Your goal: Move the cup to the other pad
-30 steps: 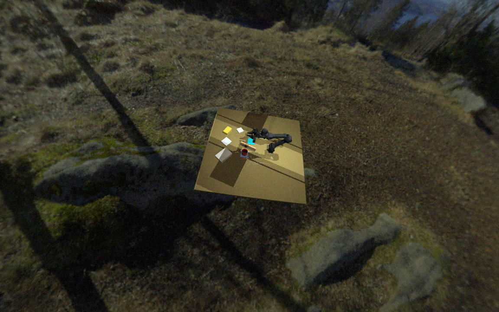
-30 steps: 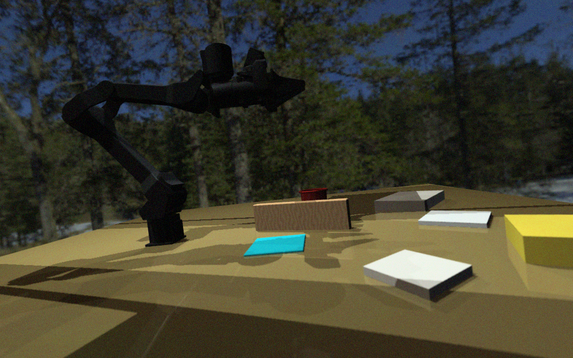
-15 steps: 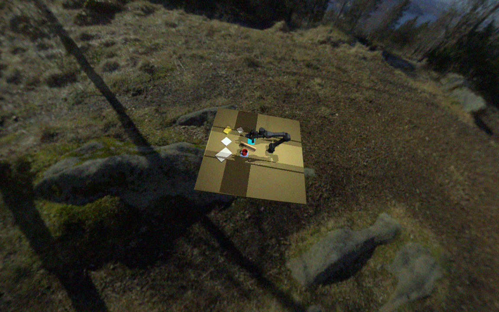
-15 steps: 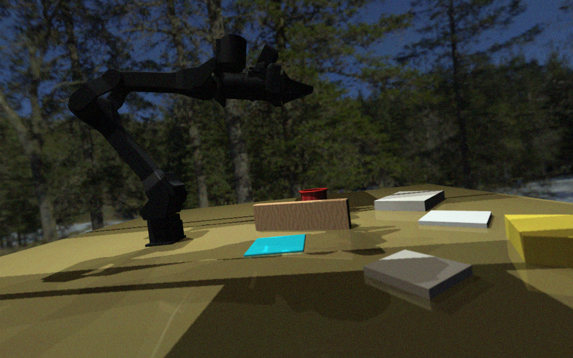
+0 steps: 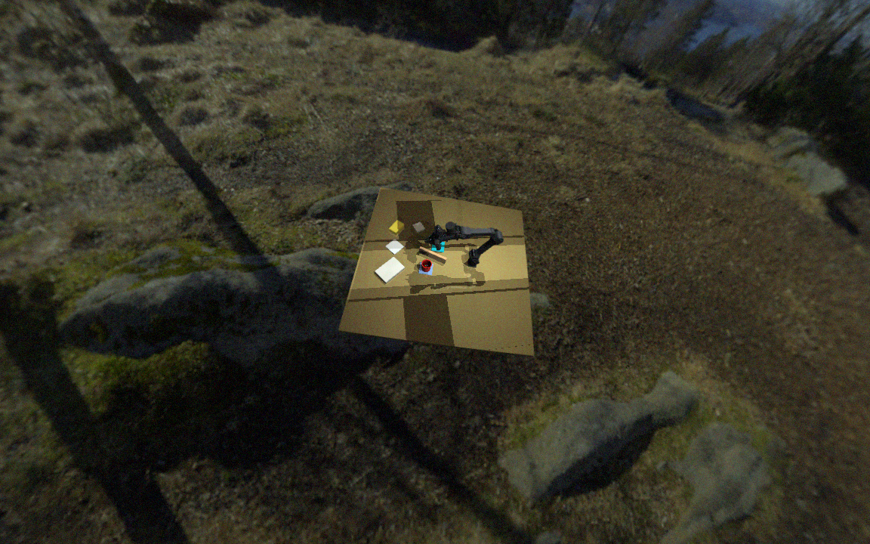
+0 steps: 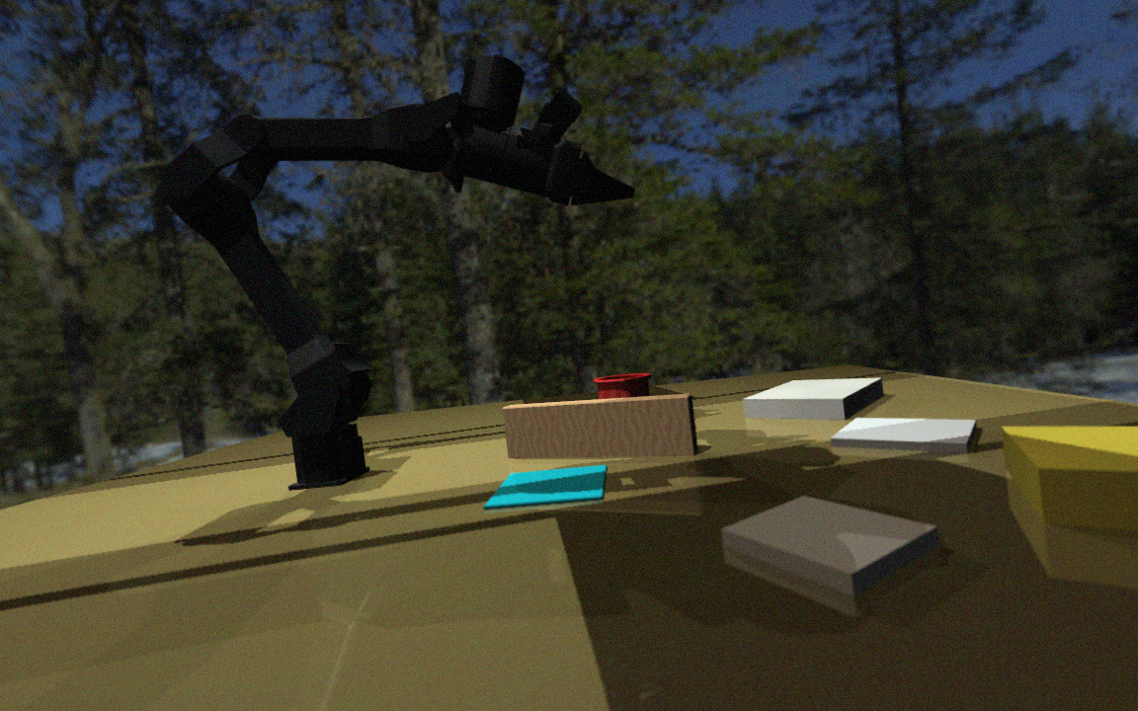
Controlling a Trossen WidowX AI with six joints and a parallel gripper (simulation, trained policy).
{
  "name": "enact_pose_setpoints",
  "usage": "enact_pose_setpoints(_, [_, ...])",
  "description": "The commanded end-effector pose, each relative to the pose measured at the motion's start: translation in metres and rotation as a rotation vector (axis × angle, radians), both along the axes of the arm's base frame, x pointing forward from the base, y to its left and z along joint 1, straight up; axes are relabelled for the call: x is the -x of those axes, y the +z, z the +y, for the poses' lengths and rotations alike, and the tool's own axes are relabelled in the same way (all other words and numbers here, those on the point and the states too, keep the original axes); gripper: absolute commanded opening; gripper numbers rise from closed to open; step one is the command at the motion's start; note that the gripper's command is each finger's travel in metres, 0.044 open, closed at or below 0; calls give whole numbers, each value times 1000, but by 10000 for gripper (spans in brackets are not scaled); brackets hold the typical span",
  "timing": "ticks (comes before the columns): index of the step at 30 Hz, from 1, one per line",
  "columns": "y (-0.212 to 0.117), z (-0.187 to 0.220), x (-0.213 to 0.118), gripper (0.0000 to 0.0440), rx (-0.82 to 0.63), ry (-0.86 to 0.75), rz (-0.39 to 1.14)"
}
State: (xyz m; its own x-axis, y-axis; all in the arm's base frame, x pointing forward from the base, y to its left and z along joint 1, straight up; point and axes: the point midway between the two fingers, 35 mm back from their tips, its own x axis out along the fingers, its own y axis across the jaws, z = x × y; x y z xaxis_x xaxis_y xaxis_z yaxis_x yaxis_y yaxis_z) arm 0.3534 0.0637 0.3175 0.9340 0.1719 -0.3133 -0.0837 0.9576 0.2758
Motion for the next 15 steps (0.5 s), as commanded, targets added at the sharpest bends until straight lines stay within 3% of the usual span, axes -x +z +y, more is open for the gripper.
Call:
enact_pose_setpoints(1, [0,5,-2,100,-31,3,40])
enact_pose_setpoints(15, [-8,24,-9,112,-153,-26,249])
